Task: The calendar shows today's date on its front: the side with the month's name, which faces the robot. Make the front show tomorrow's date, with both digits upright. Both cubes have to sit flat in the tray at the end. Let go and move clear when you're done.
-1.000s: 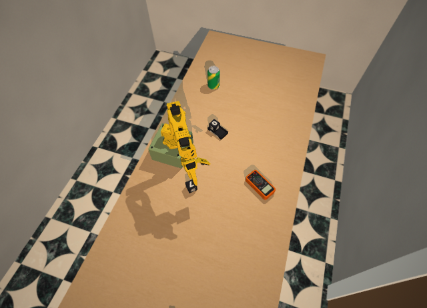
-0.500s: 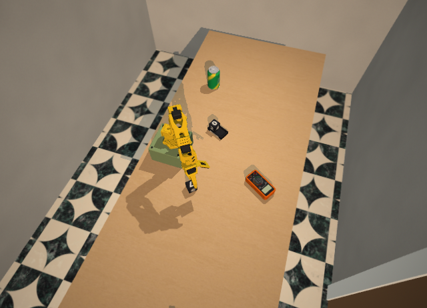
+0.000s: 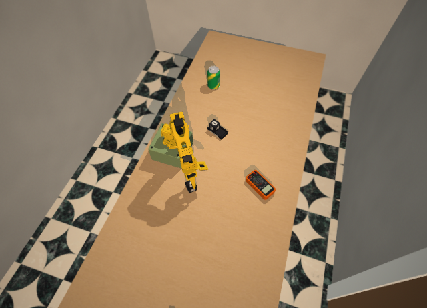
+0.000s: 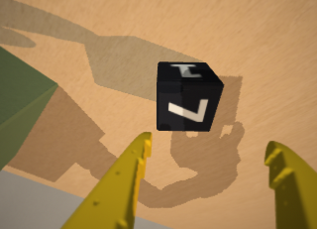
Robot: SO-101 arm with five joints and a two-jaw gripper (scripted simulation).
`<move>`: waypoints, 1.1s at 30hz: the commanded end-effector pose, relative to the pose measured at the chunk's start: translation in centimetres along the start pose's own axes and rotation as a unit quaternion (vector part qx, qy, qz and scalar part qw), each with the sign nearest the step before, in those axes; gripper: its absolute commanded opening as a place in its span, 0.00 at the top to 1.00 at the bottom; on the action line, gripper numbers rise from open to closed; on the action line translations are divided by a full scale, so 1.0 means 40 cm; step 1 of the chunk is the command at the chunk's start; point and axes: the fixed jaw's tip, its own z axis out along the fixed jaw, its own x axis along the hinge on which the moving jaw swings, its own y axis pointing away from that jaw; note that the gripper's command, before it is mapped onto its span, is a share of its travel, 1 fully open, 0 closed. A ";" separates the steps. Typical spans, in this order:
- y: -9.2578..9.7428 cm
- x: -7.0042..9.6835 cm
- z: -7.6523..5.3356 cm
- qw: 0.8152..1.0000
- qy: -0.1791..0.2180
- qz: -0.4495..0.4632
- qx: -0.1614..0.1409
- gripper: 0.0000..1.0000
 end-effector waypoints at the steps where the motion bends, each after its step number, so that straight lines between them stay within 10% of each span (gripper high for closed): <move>1: 0.009 0.002 0.012 1.000 -0.002 0.002 -0.010 0.65; 33: 0.019 0.007 0.039 1.000 -0.004 0.006 -0.019 0.65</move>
